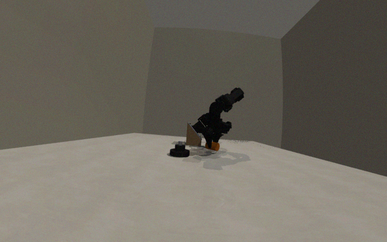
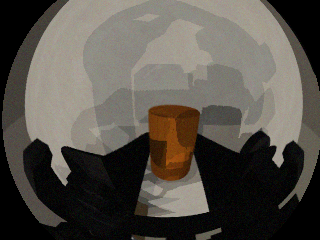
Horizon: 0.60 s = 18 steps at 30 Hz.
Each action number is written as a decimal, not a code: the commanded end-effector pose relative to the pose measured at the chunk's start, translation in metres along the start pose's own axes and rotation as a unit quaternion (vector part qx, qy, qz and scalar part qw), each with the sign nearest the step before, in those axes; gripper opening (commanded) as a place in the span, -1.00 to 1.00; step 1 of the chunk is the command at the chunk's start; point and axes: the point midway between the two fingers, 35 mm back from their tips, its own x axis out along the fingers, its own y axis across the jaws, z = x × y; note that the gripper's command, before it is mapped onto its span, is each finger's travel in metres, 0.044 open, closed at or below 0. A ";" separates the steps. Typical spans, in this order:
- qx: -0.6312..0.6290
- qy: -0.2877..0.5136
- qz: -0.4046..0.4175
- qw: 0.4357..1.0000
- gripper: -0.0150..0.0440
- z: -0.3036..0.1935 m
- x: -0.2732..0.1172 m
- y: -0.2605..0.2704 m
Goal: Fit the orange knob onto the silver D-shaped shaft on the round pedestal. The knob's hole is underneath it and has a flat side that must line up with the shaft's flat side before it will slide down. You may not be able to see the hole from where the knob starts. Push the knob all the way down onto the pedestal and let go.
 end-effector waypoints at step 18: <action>-0.265 -0.001 0.000 0.964 0.11 0.000 0.000 0.000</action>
